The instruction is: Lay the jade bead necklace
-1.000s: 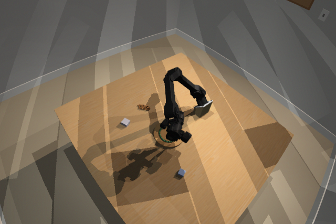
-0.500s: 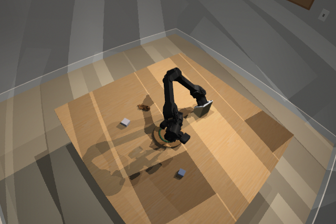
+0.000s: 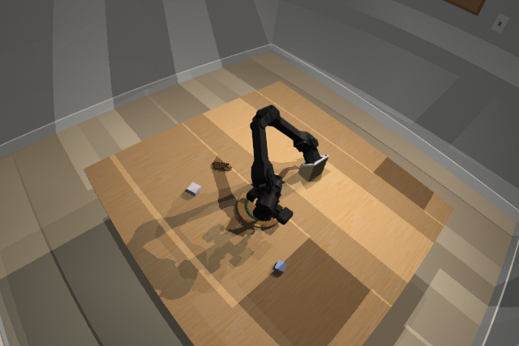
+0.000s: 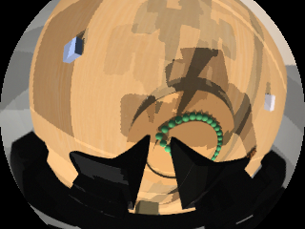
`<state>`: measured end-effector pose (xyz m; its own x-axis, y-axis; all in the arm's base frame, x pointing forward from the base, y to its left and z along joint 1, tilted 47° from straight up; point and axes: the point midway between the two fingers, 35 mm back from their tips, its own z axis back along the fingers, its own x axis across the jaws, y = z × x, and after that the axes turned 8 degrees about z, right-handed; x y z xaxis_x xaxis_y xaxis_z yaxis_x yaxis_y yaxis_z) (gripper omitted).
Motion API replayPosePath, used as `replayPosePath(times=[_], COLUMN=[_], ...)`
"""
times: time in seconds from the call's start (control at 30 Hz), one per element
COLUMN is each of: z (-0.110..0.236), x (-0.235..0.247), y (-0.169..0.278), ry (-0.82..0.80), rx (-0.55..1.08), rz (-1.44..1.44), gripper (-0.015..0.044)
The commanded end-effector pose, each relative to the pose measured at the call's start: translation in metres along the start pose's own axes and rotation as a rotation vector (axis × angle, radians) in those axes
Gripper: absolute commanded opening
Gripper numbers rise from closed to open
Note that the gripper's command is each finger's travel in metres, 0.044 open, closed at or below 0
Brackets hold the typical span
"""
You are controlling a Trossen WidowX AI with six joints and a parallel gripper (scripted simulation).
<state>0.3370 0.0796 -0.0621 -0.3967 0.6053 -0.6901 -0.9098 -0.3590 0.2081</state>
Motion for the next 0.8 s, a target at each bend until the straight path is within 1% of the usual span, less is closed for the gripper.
replayPosePath(times=[0.0,0.17,0.37,0.5,0.53,0.77], z=[-0.0095,-0.0162,-0.0165,-0.014,-0.014,-0.014], x=[0.0008,0.0008,0.0008,0.0007,0.0007,0.0007], y=[0.0031,0.0041,0.0041,0.0024,0.0024,0.0024], ry=[0.008,0.01,0.01,0.003,0.003,0.003], rx=[0.007,0.009,0.01,0.006,0.006,0.006], rz=[0.014,0.016,0.016,0.007,0.007,0.007], gripper=[0.012,0.012,0.012,0.0015,0.0,0.0])
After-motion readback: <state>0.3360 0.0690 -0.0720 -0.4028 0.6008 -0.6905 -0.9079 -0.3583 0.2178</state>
